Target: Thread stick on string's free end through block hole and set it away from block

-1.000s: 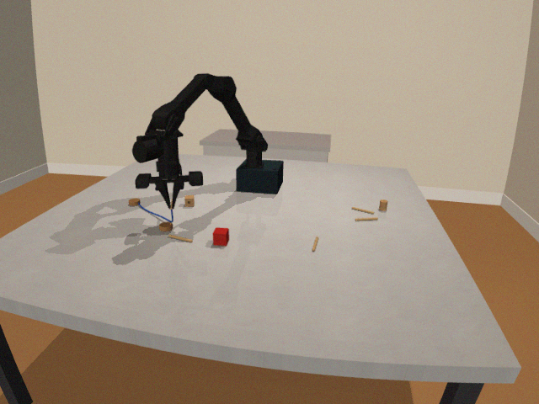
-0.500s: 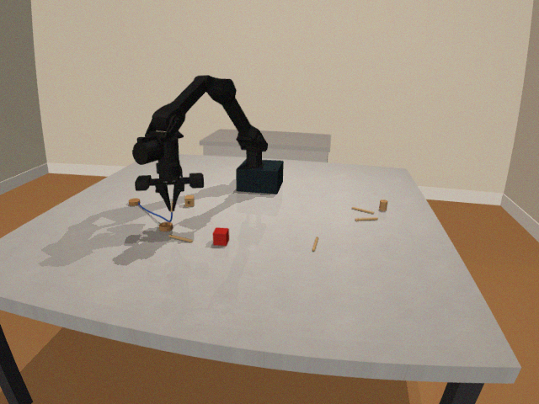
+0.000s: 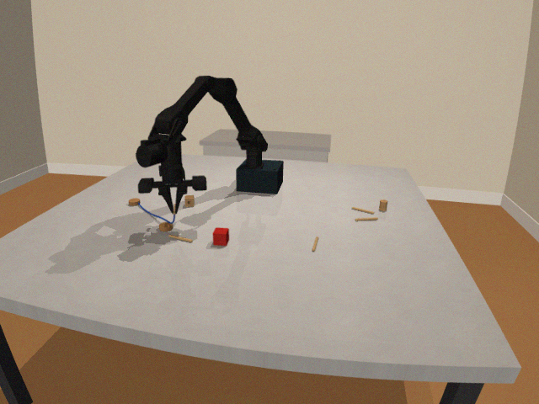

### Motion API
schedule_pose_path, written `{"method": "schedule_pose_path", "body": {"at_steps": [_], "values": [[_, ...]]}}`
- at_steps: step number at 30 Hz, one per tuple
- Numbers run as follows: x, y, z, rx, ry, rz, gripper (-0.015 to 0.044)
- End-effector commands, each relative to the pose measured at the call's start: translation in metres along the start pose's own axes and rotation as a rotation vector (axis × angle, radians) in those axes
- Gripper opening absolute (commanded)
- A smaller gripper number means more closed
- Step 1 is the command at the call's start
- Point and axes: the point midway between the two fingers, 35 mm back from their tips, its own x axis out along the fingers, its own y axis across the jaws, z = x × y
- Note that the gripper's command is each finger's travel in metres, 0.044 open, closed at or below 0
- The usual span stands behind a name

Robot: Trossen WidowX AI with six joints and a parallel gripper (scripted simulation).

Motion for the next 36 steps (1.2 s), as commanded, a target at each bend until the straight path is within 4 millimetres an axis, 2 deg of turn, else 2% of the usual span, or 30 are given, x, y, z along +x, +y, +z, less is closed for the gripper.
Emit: {"method": "schedule_pose_path", "body": {"at_steps": [1, 36], "values": [[0.003, -0.004, 0.002, 0.004, 0.000, -0.004, 0.0000], [0.032, -0.034, 0.019, 0.004, -0.005, -0.007, 0.0000]]}}
